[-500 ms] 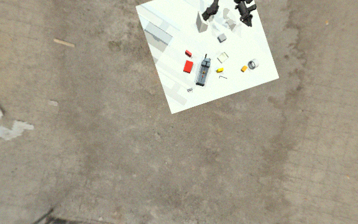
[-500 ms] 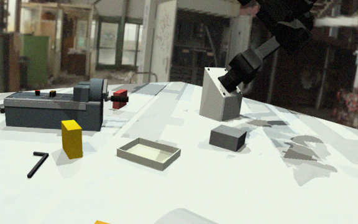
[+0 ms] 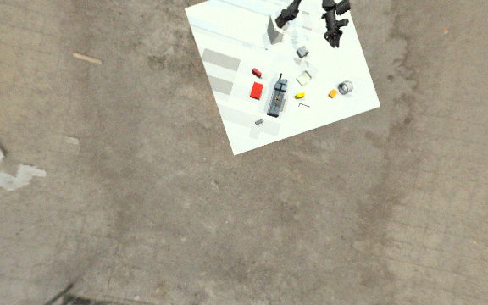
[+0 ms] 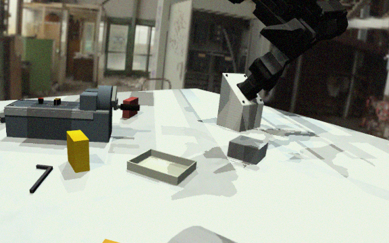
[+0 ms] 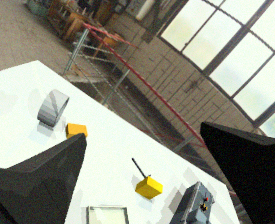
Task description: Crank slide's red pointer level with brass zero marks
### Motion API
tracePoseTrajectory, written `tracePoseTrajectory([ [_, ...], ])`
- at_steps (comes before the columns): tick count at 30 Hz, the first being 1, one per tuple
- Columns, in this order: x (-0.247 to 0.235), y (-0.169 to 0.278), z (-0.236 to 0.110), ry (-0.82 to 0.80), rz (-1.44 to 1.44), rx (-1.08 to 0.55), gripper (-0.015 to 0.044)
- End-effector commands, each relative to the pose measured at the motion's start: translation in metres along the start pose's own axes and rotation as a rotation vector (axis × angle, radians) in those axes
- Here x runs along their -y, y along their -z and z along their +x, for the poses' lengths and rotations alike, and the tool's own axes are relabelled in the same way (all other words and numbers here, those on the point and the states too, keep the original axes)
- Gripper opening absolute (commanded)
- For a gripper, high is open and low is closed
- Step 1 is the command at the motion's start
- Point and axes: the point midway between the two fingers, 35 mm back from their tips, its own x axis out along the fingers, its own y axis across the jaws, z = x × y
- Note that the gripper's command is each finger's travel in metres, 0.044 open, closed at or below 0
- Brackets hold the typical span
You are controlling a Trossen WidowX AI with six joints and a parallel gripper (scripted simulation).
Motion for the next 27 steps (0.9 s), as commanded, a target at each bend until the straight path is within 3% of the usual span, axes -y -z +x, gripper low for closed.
tracePoseTrajectory([
  [1,0.012,0.009,0.019,0.001,0.029,-0.061,0.0440],
  [27,0.125,0.114,0.105,0.022,0.276,-0.443,0.0440],
])
